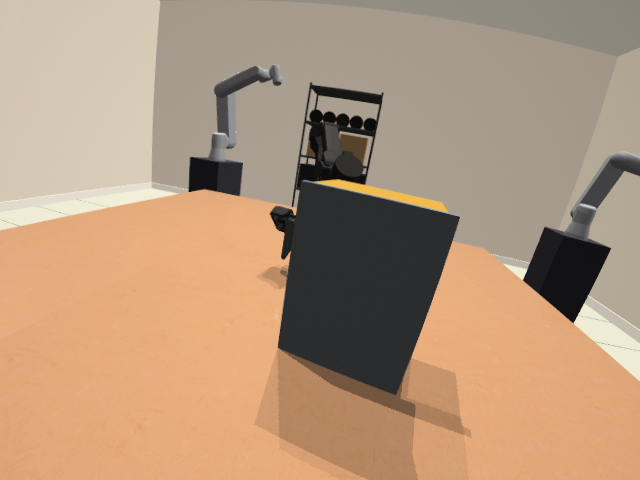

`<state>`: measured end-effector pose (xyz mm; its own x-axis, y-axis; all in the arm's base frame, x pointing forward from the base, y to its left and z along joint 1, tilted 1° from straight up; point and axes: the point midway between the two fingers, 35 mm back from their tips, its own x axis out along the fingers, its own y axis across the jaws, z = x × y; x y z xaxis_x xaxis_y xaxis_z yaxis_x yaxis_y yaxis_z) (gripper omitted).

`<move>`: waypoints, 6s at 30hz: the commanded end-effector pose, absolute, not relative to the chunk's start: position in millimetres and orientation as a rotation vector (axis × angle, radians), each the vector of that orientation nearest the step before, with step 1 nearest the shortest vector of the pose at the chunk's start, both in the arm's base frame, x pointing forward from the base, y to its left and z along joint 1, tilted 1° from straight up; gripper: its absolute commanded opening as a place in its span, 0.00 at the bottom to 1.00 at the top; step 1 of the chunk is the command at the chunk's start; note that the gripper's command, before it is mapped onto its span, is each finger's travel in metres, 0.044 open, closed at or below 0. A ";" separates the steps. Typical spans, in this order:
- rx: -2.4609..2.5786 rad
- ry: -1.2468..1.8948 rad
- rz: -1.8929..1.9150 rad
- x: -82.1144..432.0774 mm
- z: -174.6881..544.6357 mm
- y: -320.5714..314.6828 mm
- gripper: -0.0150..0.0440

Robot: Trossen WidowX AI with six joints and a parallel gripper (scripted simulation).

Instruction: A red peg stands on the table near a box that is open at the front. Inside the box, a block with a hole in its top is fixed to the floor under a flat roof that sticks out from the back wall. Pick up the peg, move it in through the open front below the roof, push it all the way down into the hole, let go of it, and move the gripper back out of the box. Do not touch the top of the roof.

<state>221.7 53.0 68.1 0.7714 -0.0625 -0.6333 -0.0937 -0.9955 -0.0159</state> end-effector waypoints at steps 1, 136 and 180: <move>-2.917 0.124 1.054 220.4 63.5 52.7 0.63; -2.903 0.120 1.056 261.7 122.7 168.5 0.25; -2.909 0.116 1.040 306.0 120.3 182.4 0.25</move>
<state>303.2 181.6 119.2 0.7695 -0.0577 -0.6361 -0.0921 -0.9955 -0.0210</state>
